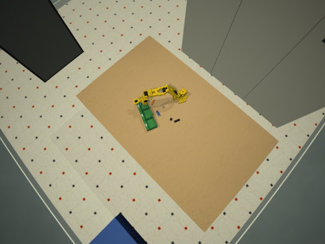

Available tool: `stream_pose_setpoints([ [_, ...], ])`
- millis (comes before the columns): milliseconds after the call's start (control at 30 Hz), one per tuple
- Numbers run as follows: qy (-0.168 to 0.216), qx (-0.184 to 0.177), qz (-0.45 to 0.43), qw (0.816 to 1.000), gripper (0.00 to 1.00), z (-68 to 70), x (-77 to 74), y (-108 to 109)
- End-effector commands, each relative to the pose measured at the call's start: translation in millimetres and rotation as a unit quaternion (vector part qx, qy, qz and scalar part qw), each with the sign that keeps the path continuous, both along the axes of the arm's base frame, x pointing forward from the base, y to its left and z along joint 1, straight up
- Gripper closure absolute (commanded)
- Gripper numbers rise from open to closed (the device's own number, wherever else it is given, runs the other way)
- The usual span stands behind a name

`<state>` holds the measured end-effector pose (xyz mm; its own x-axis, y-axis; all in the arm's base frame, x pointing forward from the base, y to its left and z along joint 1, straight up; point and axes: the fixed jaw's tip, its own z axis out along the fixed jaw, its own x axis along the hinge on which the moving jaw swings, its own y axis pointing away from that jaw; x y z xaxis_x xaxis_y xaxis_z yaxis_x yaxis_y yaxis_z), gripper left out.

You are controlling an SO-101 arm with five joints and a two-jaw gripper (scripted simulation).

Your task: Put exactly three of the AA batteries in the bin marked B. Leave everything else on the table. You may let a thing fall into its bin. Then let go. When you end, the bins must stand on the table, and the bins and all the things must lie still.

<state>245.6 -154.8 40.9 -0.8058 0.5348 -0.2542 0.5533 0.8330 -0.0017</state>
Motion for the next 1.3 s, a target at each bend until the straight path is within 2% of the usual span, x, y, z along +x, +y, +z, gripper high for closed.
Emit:
stream_pose_setpoints([
  [0, -0.033, -0.02, -0.008, 0.999, 1.0, 15.7, 4.6, -6],
  [1267, -0.033, -0.02, -0.008, 0.999, 1.0, 1.4, 5.3, -6],
])
